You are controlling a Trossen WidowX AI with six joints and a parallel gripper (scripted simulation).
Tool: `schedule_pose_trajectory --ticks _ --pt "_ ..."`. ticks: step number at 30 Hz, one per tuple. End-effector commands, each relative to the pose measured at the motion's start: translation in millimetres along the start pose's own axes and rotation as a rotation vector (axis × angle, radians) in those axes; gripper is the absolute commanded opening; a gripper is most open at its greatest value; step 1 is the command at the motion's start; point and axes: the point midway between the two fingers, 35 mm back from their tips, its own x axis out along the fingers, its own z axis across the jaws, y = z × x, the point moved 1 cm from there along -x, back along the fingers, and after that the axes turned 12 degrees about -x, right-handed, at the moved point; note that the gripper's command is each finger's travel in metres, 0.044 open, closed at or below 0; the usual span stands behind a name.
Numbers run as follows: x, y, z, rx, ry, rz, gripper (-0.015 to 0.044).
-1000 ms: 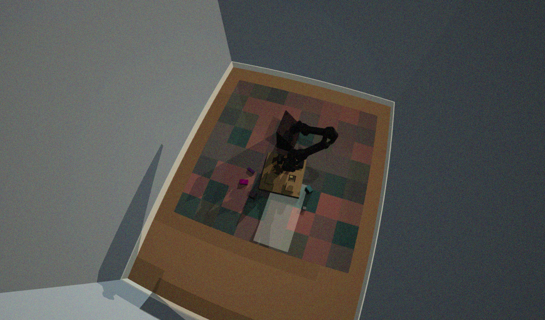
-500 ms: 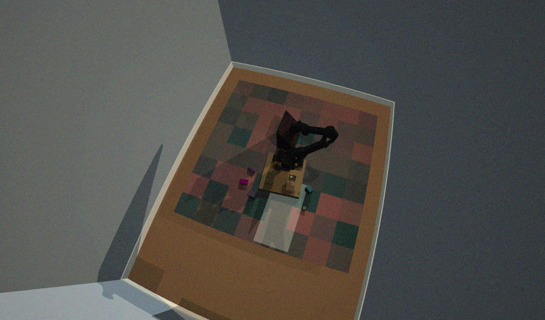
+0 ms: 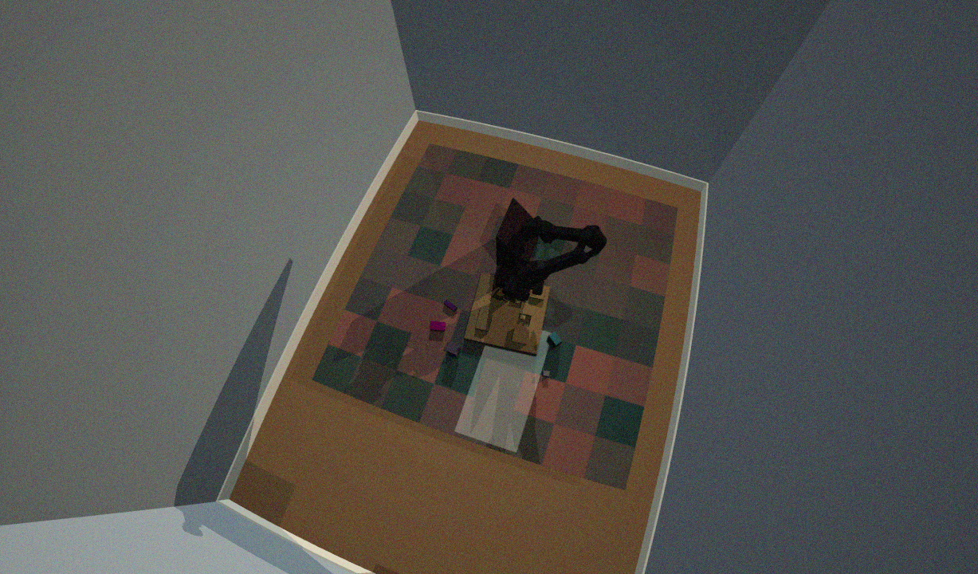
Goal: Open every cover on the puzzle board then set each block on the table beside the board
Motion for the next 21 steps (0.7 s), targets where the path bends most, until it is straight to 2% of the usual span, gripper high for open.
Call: schedule_pose_trajectory --ticks 1,21 --pt "0.9 7.7 -3.5 0.006 0.001 0.006 0.0000" --pt "0.8 25.1 -16.3 0.006 0.002 0.006 0.0000"
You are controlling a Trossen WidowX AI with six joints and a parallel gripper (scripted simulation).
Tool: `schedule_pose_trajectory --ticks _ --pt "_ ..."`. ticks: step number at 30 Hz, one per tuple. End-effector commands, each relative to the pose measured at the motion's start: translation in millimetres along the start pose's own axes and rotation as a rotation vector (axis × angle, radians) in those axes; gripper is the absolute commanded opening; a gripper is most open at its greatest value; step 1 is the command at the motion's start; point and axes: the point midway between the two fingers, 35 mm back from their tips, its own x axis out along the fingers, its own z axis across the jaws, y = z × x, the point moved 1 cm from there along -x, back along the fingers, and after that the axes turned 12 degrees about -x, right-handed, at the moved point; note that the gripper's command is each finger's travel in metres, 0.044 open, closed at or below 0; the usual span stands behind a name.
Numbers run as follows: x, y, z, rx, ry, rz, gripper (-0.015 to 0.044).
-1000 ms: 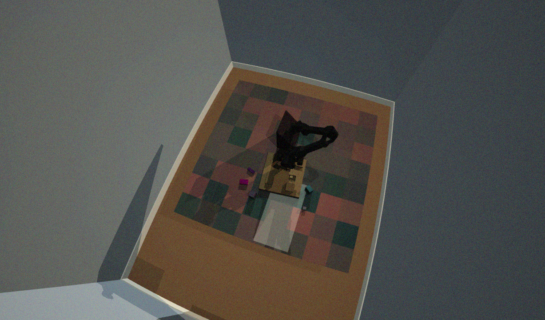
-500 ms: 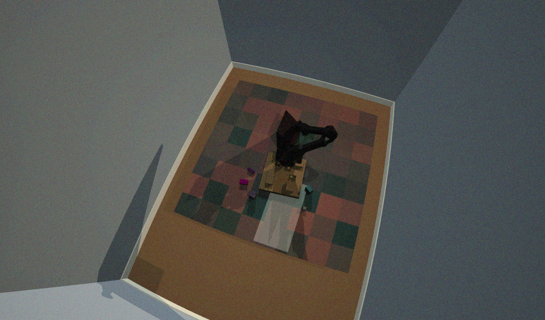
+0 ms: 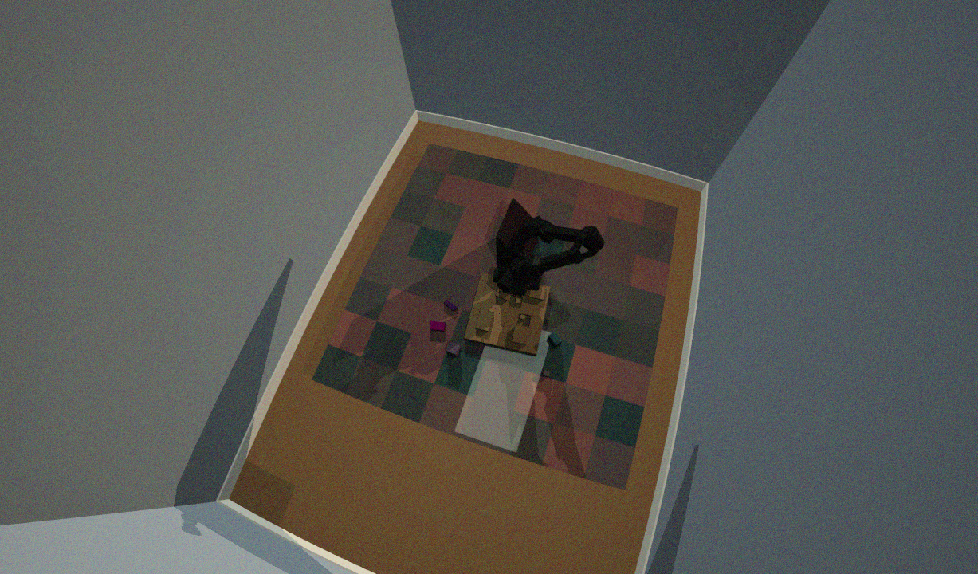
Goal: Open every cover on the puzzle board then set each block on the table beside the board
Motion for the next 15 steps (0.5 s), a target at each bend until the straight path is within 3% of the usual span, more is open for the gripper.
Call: schedule_pose_trajectory --ticks 1,15 --pt "1.3 6.9 -4.7 0.007 0.001 0.008 0.0000" --pt "-4.0 13.7 -12.6 0.007 0.003 0.009 0.0000"
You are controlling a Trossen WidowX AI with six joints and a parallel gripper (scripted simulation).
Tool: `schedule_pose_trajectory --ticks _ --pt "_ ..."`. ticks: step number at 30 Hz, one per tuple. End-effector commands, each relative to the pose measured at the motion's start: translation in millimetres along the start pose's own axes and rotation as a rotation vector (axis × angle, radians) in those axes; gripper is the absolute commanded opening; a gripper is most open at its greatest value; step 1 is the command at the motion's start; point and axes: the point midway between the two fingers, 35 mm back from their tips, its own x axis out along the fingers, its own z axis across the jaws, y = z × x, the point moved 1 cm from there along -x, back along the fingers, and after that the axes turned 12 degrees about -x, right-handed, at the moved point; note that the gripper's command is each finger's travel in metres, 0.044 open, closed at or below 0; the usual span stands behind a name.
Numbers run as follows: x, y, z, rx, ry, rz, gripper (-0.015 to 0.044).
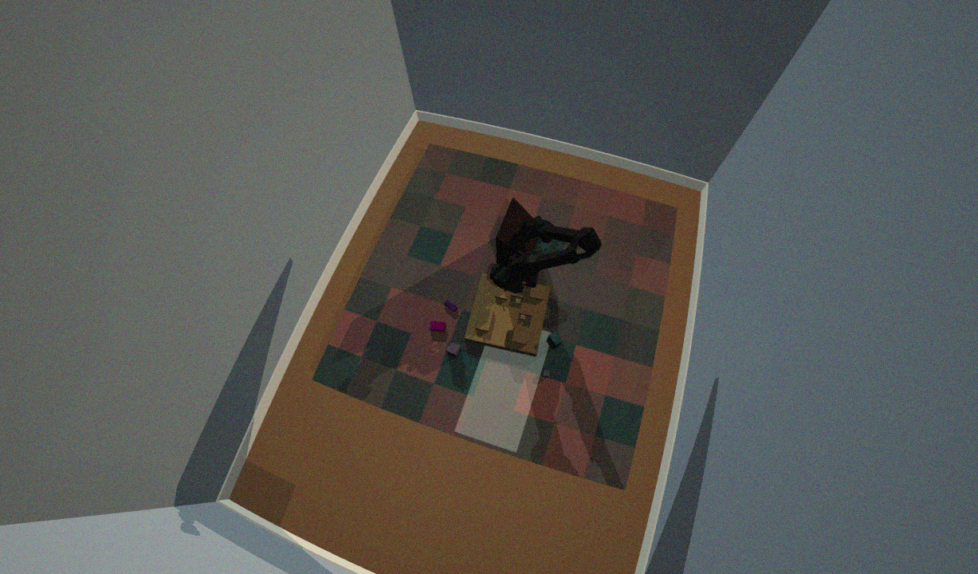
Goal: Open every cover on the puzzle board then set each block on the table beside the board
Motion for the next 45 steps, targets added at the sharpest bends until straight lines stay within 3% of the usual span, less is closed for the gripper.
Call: schedule_pose_trajectory --ticks 1,38,45 --pt "-3.7 0.8 -2.1 0.001 0.004 0.003 0.0000" --pt "-42.6 3.0 -2.2 0.015 -0.005 0.010 0.0000" --pt "-50.0 -24.6 -25.5 0.018 -0.003 0.006 0.0000"
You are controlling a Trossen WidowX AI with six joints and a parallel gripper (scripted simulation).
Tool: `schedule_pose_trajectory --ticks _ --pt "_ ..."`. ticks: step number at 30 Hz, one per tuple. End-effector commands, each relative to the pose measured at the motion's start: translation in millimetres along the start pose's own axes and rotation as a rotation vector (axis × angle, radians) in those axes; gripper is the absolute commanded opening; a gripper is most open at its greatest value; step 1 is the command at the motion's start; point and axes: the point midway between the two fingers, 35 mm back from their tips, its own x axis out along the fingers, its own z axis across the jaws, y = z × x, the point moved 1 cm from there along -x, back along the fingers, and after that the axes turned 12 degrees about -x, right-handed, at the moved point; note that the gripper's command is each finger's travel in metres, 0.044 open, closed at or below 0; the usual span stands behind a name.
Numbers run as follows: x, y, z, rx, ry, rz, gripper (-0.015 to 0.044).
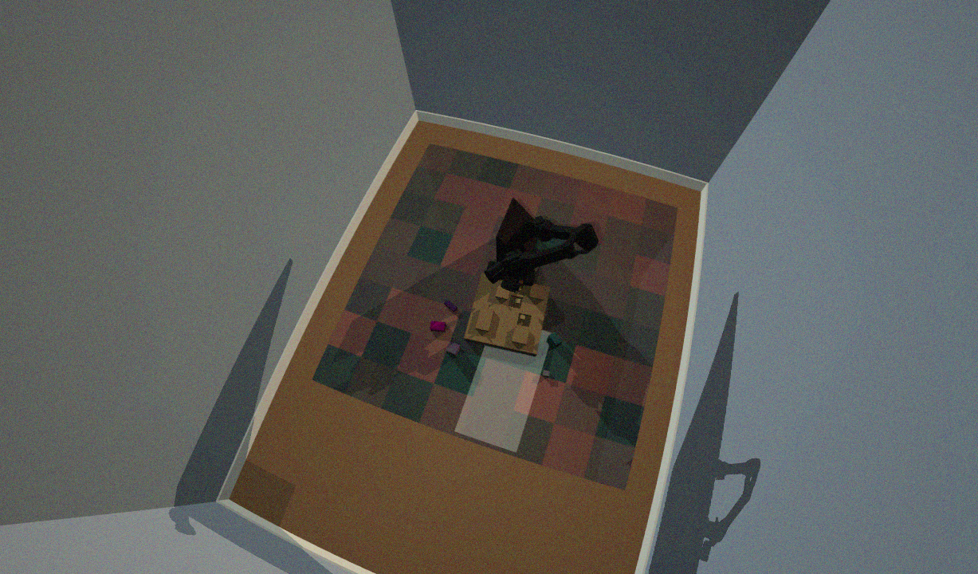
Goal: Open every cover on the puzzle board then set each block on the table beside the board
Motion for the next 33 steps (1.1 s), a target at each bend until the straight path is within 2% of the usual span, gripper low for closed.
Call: schedule_pose_trajectory --ticks 1,25,33 --pt "-4.1 -16.3 -14.4 0.006 0.001 -0.002 0.0000" --pt "-13.0 -105.4 -115.6 -0.017 0.011 -0.008 0.0000" --pt "-12.1 -112.2 -126.3 -0.019 0.012 -0.009 0.0000"
